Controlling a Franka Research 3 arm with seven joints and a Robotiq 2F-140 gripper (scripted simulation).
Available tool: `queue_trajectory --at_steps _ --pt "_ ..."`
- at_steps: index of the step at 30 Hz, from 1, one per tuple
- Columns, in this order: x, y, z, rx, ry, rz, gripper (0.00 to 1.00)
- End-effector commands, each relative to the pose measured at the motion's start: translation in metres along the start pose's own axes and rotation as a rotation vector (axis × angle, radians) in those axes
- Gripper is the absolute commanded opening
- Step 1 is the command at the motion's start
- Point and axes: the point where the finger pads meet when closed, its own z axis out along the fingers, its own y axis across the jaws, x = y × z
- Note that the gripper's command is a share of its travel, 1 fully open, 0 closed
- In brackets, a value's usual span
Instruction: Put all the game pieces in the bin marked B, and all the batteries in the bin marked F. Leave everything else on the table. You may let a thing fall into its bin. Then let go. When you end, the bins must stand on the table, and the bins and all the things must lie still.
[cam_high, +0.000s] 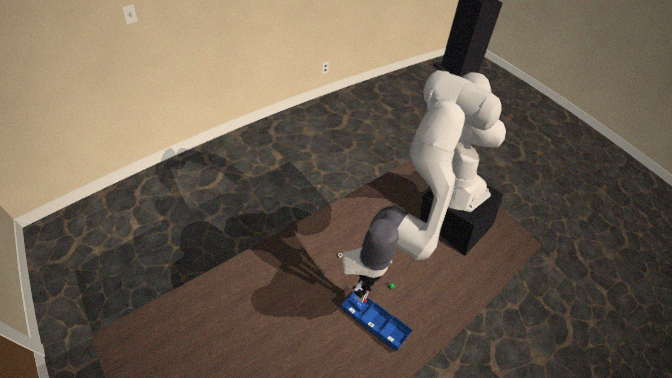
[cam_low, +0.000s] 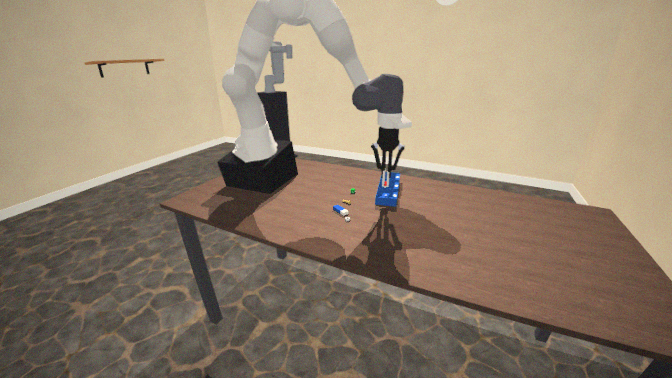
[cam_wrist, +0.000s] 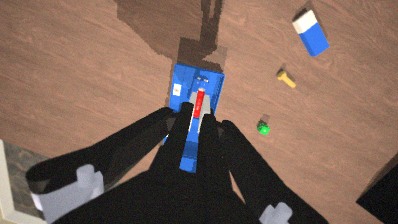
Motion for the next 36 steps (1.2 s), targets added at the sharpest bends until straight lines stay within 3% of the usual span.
queue_trajectory --at_steps 1,17,35,36 --pt "-0.001 0.0 0.005 -0.002 -0.001 -0.004 0.03" --pt "-0.001 0.0 0.033 -0.002 -0.001 -0.004 0.03" --pt "-0.002 -0.003 0.033 -0.002 -0.001 -0.004 0.03" --pt "-0.002 -0.003 0.033 -0.002 -0.001 -0.004 0.15"
